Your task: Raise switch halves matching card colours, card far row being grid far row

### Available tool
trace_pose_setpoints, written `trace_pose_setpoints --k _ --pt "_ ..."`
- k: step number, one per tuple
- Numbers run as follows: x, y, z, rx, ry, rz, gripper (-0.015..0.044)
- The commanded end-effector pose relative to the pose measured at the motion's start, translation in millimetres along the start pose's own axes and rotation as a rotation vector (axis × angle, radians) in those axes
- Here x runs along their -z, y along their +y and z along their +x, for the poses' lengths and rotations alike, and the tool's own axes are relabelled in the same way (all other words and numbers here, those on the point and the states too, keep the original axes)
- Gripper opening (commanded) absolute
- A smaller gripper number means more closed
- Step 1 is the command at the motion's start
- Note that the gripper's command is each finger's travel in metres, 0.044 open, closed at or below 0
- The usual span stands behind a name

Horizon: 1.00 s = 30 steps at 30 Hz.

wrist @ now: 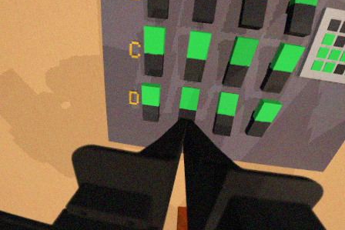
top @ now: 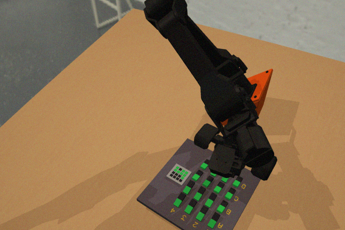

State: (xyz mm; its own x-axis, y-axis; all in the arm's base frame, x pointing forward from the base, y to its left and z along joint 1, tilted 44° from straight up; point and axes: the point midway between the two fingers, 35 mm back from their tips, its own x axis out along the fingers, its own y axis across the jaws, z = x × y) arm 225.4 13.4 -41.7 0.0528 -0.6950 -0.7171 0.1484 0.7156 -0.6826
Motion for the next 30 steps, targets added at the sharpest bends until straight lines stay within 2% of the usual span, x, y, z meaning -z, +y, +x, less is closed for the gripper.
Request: trace_pose_setpoints --k 1,30 --pt "-0.4 -0.4 0.7 0.003 -0.004 -0.006 0.0000" --pt "-0.3 -0.4 4.6 0.003 -0.004 -0.006 0.0000"
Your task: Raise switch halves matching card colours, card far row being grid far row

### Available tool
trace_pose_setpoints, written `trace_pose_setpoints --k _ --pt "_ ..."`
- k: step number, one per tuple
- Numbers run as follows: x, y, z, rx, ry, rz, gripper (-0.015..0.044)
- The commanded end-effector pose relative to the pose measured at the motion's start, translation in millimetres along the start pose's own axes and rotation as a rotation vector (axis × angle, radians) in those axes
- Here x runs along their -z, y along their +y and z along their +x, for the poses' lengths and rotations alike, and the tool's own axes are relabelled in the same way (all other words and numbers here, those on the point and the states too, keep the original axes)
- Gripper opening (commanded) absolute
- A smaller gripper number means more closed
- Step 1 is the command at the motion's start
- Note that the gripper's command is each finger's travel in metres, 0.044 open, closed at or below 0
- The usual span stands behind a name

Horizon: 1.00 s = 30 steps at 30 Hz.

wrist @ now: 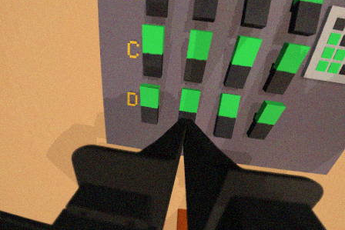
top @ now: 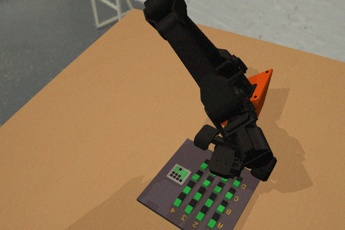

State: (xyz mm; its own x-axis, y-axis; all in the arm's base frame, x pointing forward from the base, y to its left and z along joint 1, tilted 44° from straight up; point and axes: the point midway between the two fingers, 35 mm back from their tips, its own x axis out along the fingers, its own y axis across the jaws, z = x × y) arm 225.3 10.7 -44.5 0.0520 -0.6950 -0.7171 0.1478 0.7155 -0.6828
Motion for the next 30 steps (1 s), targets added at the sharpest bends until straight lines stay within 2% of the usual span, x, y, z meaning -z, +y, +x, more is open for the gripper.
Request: trace_pose_setpoints --k 1,11,13,17,23,28,30 --pt "-1 0 1 0.003 -0.004 -0.006 0.0000" --pt "-1 0 2 0.003 -0.005 -0.006 0.0000" --pt "-2 1 -9 -0.002 0.002 -0.001 0.0000" --pt "-3 1 -60 0.000 0.021 -0.006 0.0000" --pt "-5 0 -64 0.000 0.023 -0.005 0.0000" --pt "-64 -12 -69 0.000 0.020 -0.002 0.0000" --pt "-73 -15 -69 0.002 0.020 -0.003 0.0000"
